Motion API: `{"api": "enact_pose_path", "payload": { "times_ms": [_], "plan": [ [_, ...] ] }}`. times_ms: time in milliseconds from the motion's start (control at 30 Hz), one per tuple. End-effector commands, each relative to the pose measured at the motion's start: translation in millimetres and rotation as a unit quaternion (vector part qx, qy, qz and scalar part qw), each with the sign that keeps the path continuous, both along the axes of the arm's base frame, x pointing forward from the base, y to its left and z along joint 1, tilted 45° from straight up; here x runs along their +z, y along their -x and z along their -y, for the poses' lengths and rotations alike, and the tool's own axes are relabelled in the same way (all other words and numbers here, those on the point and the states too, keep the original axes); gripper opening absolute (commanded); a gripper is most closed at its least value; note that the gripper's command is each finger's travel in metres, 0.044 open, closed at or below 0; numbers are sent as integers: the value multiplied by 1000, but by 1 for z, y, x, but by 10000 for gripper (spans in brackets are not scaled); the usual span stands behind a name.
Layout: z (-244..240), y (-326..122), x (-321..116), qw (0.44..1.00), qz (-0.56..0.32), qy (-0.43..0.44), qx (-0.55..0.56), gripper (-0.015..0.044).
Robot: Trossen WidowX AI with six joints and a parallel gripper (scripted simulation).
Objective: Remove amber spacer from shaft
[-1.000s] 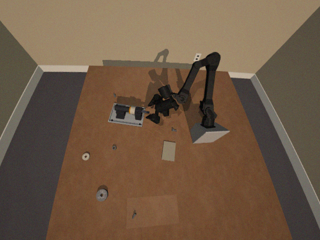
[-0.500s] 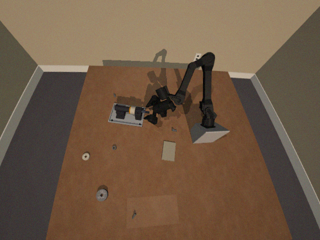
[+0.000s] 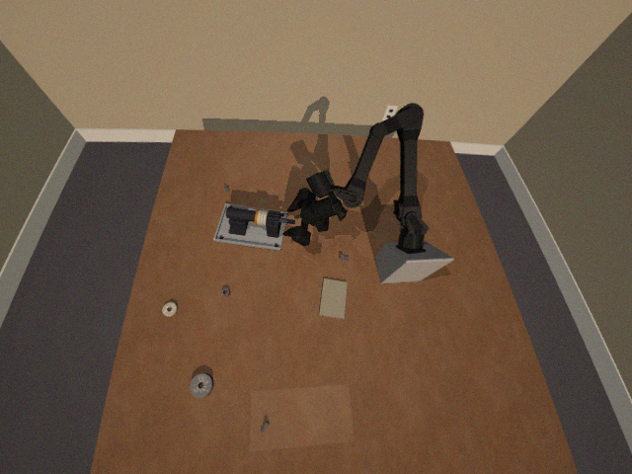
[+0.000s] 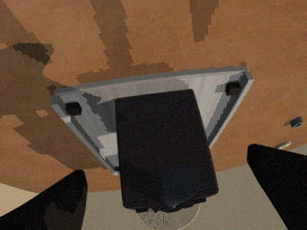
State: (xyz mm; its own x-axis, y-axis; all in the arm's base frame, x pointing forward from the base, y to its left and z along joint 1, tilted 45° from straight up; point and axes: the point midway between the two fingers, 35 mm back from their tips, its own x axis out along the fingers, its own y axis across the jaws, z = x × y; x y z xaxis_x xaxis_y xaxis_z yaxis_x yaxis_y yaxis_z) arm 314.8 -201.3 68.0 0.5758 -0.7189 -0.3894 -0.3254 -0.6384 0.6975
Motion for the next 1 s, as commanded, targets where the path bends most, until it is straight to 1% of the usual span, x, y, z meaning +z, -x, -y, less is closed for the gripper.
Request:
{"api": "enact_pose_path", "payload": {
  "times_ms": [0,533,967],
  "plan": [
    [0,-2,1,1000,1,1,3,440],
    [1,-2,1,1000,1,1,3,440],
    [13,-12,-5,1000,1,2,3,440]
  ]
}}
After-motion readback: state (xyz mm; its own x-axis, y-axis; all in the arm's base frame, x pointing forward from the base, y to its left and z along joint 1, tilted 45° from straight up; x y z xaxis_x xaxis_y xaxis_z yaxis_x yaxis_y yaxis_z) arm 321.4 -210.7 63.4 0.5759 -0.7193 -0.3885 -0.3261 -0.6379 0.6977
